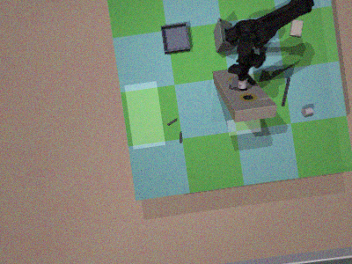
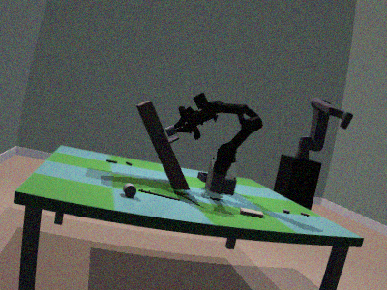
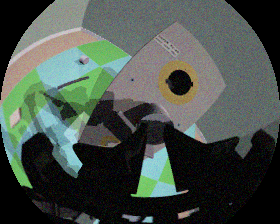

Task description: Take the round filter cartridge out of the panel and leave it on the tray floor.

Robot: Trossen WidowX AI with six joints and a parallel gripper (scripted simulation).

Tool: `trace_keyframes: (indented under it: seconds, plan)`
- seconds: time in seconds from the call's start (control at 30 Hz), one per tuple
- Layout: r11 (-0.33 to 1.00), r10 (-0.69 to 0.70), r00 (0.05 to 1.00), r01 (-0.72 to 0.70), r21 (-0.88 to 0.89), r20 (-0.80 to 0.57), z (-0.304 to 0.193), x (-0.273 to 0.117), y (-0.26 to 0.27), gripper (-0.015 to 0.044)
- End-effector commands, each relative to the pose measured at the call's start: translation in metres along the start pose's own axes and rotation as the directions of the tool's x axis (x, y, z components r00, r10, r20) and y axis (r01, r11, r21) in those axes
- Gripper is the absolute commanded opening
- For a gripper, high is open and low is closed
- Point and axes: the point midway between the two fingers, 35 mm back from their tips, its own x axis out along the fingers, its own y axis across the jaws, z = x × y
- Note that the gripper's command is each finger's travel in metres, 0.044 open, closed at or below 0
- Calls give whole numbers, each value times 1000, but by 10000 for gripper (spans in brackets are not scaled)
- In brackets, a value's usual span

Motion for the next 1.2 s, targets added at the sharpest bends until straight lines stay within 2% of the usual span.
trace_keyframes:
  seconds: [0.0,0.5,0.77,1.07,1.17]
  plan:
    - [1000,-1,1000,1,-3,0,1,0,-1,105]
    - [1000,-4,1000,4,-18,8,-1,0,3,105]
    - [1000,-4,1000,5,-19,8,52,-10,-49,105]
    - [1000,-4,1000,5,-19,8,53,-10,-50,105]
    - [1000,-5,1000,5,-20,6,60,-17,-58,184]
